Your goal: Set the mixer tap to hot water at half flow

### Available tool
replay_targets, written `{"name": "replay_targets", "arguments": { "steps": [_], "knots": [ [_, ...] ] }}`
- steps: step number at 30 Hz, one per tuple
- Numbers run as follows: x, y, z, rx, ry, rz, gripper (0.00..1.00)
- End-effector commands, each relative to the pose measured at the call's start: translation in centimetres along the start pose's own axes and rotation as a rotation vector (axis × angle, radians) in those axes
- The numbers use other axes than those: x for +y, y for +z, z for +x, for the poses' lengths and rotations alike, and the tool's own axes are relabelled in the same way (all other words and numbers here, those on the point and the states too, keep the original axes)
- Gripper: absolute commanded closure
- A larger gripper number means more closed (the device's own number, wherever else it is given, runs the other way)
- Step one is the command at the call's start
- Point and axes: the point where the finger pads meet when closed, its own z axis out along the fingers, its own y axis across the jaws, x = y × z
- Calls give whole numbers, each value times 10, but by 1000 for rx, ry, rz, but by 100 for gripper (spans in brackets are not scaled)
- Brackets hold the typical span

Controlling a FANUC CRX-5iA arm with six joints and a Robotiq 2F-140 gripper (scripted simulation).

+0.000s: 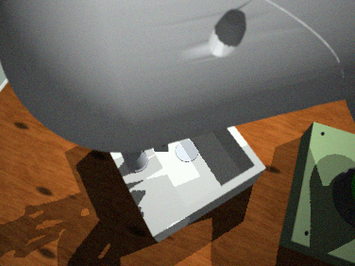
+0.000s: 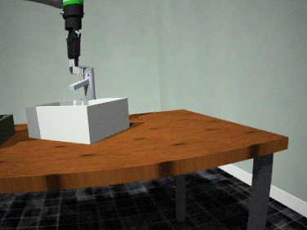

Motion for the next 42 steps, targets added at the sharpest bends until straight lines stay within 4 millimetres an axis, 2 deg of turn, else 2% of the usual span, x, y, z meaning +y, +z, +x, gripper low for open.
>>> {"name": "replay_targets", "arguments": {
  "steps": [1,15,23,42],
  "knots": [
    [0,0,0,0,0,0,100],
    [0,0,0,0,1,0,100],
    [-13,0,2,0,202,0,100],
    [-16,0,2,0,245,0,100]
  ]
}}
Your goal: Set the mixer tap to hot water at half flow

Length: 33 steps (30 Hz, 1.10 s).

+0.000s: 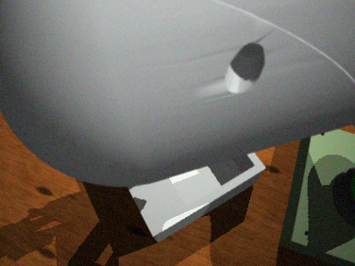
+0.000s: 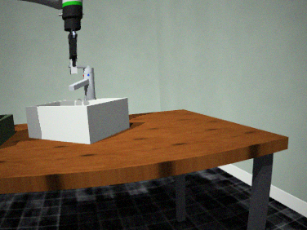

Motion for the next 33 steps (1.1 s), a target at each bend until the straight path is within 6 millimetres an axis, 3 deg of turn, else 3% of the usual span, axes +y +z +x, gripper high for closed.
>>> {"name": "replay_targets", "arguments": {
  "steps": [1,21,22,33],
  "knots": [
    [0,0,0,0,0,0,100],
    [0,0,0,0,0,0,100],
    [0,0,0,0,0,0,57],
    [0,0,0,0,0,0,57]
  ]
}}
